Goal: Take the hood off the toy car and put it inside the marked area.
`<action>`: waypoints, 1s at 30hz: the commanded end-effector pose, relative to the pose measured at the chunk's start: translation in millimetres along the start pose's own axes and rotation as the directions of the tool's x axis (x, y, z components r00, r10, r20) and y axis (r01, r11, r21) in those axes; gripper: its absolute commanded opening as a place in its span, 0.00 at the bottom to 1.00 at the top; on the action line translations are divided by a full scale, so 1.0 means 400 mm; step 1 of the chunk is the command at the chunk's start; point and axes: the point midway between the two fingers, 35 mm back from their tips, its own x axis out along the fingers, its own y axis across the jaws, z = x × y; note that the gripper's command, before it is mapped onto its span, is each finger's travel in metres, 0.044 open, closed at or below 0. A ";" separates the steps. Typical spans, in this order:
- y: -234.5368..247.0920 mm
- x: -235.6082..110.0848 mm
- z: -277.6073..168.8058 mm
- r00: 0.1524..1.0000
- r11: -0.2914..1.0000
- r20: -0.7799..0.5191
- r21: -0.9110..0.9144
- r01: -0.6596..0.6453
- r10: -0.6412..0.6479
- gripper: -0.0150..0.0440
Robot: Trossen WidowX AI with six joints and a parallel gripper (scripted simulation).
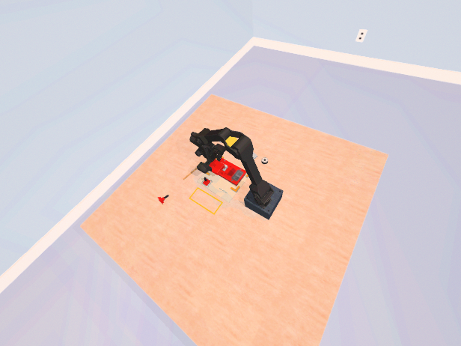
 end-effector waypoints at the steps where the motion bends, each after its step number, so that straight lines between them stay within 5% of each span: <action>1: 0.052 -0.006 0.000 1.000 1.000 0.006 0.004 -0.006 0.006 0.25; 30: 0.400 -0.020 -0.087 1.000 1.000 0.001 0.008 -0.018 0.018 0.25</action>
